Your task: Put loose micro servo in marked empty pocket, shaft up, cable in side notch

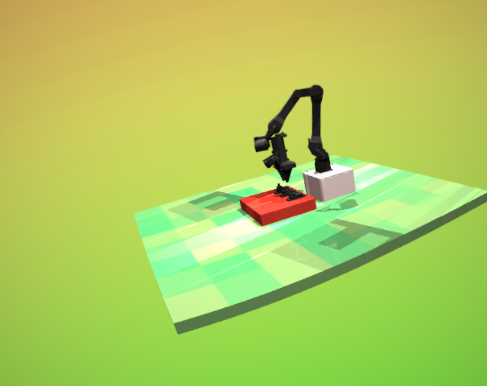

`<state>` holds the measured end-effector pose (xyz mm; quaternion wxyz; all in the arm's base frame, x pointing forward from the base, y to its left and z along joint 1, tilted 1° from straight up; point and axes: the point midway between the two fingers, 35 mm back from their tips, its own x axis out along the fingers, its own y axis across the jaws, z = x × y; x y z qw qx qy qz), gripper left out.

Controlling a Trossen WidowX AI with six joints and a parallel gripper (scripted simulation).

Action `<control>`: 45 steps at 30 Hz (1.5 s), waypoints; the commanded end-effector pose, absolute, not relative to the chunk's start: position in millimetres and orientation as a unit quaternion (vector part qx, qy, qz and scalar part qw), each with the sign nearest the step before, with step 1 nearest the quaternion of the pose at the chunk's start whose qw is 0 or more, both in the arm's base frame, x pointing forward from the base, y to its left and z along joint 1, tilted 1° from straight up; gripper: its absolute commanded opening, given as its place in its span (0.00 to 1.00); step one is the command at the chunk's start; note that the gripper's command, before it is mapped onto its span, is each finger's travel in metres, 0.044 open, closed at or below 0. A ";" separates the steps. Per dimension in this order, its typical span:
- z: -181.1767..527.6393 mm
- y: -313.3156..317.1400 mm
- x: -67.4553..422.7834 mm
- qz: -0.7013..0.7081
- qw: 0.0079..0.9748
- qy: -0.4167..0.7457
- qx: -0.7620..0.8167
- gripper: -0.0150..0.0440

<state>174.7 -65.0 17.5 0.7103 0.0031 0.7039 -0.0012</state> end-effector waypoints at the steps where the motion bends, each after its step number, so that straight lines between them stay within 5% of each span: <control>1: 23.0 -66.3 183.7 -0.001 0.711 0.703 0.003 0.71; 8: 59.6 -69.6 241.6 0.000 0.714 0.700 0.001 1.00; 15: 88.3 -65.8 289.3 0.000 0.716 0.698 0.001 1.00; 45: 134.8 -65.7 277.9 0.001 0.716 0.698 -0.001 1.00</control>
